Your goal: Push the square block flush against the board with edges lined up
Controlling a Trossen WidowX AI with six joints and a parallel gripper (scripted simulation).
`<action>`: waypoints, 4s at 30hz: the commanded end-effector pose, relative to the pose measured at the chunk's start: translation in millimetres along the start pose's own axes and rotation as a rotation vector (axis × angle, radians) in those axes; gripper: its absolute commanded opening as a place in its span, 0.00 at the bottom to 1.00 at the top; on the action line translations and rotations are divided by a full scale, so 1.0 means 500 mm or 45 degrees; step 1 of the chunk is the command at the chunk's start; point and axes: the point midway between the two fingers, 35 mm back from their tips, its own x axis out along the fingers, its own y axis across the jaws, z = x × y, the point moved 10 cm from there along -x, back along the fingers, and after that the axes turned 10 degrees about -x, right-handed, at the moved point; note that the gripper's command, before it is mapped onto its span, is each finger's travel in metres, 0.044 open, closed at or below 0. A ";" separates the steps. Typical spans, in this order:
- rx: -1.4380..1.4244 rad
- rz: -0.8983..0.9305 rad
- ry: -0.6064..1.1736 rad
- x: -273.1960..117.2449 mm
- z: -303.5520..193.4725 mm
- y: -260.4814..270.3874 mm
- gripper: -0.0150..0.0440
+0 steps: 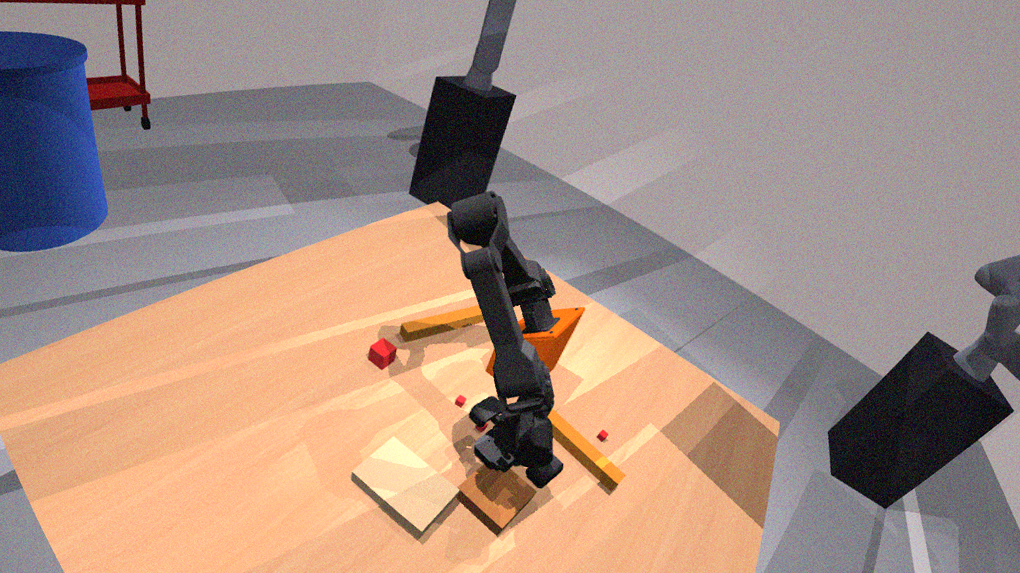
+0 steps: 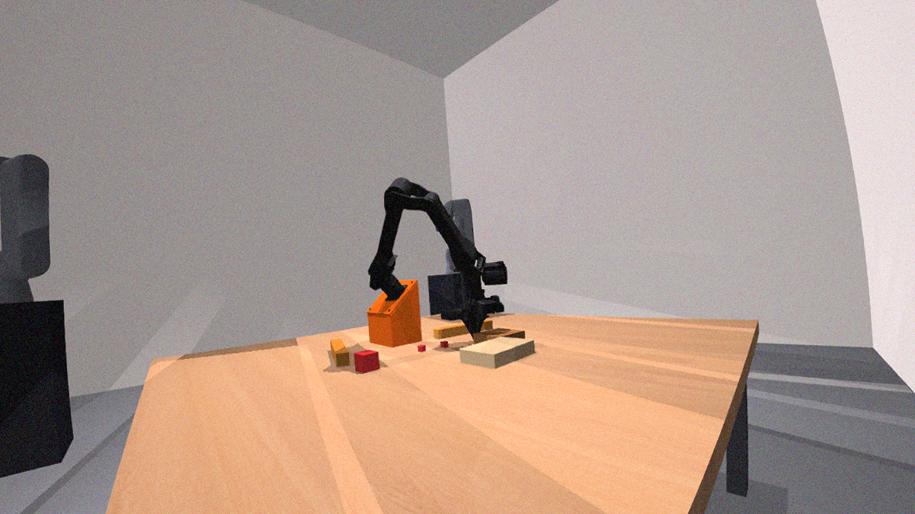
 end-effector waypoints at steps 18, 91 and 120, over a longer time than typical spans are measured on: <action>0.001 -0.004 -0.004 0.001 -0.045 0.013 0.25; -0.248 -0.021 -0.014 -0.008 0.487 -0.298 0.25; -0.249 -0.021 -0.013 -0.007 0.455 -0.299 0.25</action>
